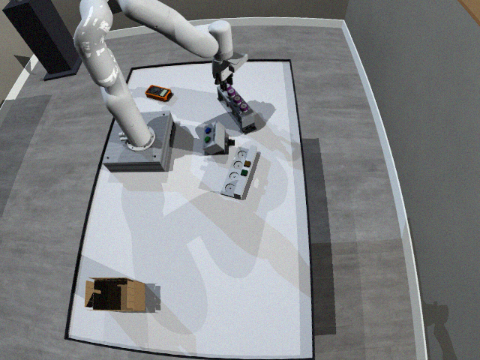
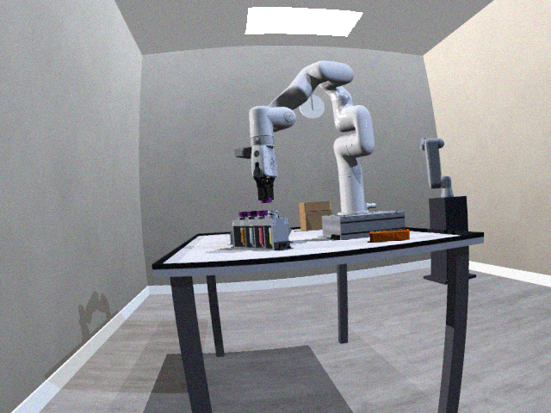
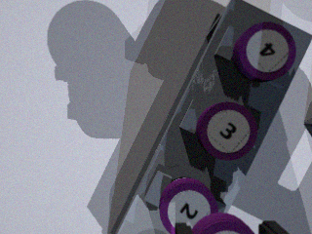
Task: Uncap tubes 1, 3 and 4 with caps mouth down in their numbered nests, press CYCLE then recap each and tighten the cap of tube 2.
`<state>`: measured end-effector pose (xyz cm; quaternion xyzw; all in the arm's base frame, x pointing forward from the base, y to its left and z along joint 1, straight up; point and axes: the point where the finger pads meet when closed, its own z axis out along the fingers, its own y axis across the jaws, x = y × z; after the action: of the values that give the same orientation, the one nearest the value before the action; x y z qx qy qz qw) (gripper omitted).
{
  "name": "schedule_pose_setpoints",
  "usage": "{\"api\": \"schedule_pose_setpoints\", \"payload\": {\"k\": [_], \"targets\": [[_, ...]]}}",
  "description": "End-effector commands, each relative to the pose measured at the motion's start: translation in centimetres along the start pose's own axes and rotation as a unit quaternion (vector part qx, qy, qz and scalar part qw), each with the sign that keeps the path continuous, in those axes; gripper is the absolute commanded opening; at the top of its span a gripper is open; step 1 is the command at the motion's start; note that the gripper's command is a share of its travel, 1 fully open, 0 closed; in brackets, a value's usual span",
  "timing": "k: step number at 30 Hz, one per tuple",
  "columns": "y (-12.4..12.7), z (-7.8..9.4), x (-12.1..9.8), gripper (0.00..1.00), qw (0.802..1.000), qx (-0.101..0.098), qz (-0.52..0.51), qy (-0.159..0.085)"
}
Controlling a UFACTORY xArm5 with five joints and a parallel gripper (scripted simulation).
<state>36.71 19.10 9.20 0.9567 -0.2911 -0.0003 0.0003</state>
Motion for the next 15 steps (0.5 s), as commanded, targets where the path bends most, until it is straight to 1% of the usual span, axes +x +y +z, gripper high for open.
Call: {"api": "schedule_pose_setpoints", "payload": {"k": [1, 14, 15], "targets": [[1.8, -0.2, 2.1, 0.0, 0.992, 0.005, -0.13, 0.002], [7.0, -0.1, 7.3, 0.0, 0.992, 0.005, -0.13, 0.002], [7.0, -0.1, 7.3, 0.0, 0.992, 0.005, -0.13, 0.002]]}}
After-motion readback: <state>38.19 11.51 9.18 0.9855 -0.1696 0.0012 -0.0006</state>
